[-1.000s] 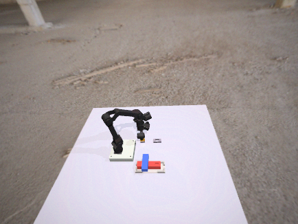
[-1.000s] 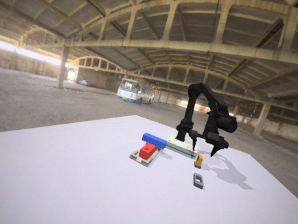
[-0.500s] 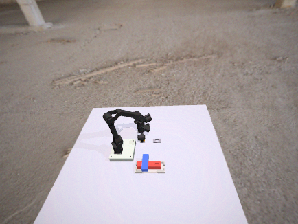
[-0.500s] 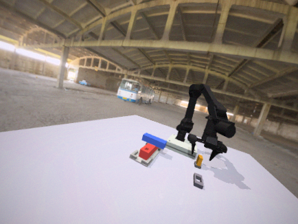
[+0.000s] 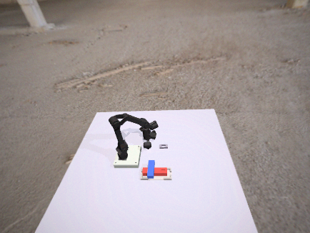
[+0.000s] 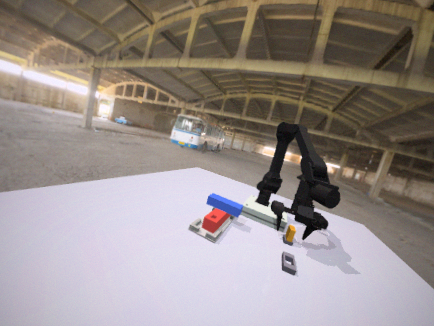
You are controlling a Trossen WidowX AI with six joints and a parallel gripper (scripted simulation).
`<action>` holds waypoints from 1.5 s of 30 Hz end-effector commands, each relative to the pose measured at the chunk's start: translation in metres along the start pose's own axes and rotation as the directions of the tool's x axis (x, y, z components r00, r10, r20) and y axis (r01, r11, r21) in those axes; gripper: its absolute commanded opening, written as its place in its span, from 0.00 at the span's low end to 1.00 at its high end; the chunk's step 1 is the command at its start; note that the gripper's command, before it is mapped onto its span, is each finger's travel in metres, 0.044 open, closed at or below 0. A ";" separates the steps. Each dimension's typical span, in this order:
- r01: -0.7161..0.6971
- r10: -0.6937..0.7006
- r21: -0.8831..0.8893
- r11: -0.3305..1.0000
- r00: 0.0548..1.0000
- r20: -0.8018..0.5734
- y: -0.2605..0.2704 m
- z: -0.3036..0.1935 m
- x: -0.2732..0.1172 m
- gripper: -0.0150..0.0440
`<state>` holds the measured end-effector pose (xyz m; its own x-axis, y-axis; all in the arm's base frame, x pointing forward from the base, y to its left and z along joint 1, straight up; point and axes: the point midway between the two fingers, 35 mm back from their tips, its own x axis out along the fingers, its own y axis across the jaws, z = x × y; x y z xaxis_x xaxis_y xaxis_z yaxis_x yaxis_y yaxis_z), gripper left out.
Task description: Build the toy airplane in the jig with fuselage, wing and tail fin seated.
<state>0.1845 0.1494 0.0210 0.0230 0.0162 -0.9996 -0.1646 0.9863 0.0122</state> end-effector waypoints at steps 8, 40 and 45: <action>0.000 0.000 0.004 1.000 1.000 -0.009 0.000 -0.002 0.008 0.73; 0.001 -0.001 -0.006 1.000 1.000 -0.017 0.003 0.003 -0.019 0.25; 0.000 0.000 -0.004 1.000 1.000 -0.015 0.004 0.005 -0.034 0.25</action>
<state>0.1862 0.1512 0.0429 0.0006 -0.0001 -1.0000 -0.1651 0.9863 -0.0002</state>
